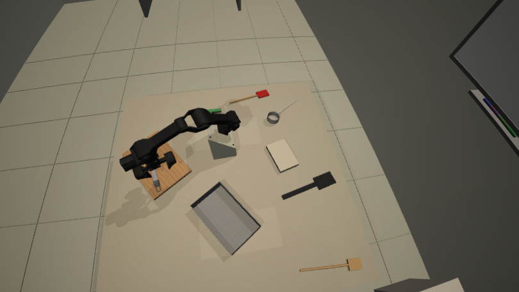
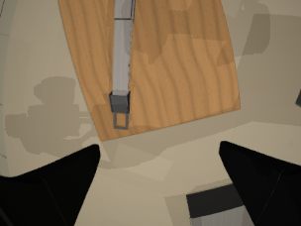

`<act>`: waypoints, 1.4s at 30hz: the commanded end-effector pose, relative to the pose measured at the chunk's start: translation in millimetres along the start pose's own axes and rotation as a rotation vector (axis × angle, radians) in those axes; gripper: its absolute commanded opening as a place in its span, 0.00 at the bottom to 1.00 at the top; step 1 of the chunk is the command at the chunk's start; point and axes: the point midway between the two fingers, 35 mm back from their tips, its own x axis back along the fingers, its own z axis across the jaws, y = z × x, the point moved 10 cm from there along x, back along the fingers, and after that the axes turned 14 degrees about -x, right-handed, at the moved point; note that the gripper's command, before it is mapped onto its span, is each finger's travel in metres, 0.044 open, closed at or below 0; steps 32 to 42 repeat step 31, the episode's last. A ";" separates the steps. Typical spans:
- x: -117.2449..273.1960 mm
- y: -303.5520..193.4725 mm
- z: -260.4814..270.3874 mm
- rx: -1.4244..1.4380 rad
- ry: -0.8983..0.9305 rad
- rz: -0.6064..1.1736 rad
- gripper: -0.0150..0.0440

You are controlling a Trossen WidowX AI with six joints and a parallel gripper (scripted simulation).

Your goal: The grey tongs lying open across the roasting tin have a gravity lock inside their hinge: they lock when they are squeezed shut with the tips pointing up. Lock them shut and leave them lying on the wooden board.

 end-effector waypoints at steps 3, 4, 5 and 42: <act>25.7 -36.3 -21.3 -0.006 -0.042 -0.004 1.00; 25.7 -36.3 -21.3 -0.006 -0.042 -0.004 1.00; 25.7 -36.3 -21.3 -0.006 -0.042 -0.004 1.00; 73.3 -30.4 -19.6 0.008 -0.022 -0.007 1.00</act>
